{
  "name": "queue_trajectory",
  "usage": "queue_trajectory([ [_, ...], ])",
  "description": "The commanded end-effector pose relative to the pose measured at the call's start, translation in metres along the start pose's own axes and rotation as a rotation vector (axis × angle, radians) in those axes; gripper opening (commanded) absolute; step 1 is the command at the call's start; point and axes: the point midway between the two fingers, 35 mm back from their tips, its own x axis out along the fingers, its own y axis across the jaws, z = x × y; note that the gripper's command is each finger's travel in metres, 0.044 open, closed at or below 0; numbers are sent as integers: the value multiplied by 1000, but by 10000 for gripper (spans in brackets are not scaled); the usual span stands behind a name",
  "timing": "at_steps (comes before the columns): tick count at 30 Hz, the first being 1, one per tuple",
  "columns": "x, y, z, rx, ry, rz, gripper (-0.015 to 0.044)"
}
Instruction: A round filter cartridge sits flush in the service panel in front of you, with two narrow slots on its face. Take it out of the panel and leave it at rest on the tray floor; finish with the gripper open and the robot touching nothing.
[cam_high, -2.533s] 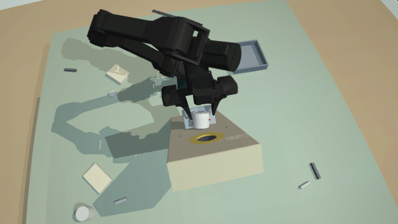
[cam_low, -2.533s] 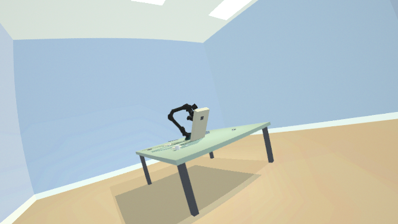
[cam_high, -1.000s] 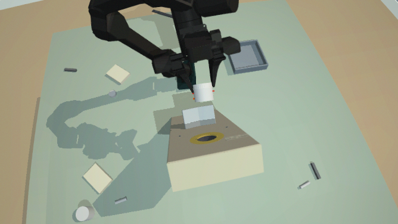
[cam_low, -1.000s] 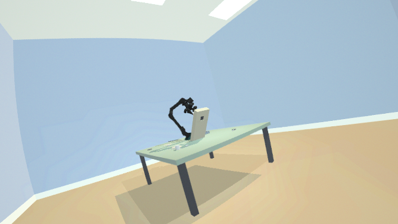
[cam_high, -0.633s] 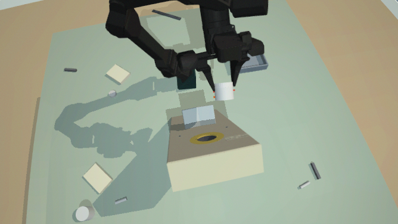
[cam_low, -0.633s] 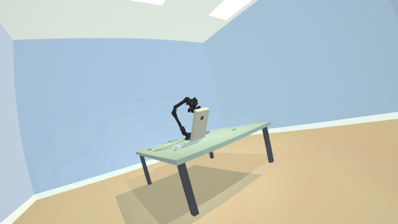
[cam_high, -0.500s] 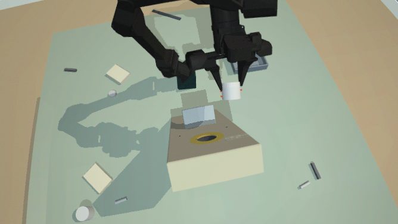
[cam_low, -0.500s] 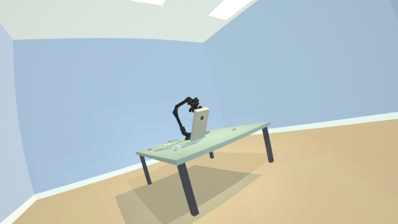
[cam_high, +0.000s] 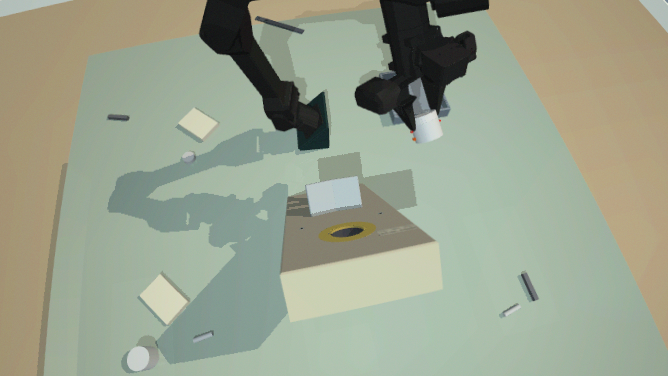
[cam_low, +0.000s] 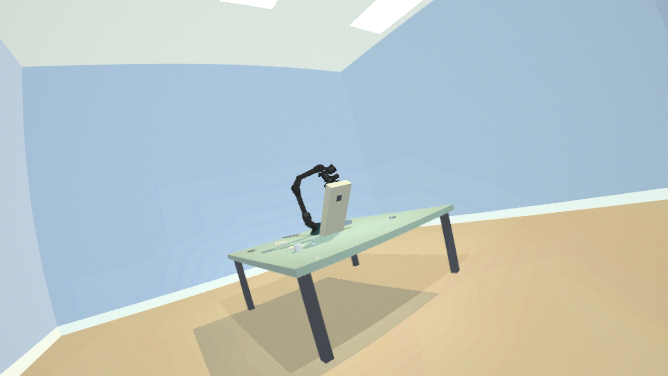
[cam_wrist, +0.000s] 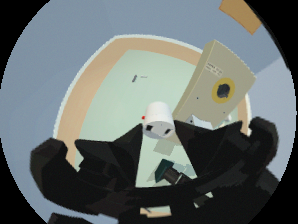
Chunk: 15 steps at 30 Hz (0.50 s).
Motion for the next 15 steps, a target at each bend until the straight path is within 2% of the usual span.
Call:
queue_trajectory([
  [1,2,30,-8,-143,12,81,0],
  [11,3,106,-35,-529,-1,308,0],
  [15,3,116,-39,-586,-8,342,0],
])
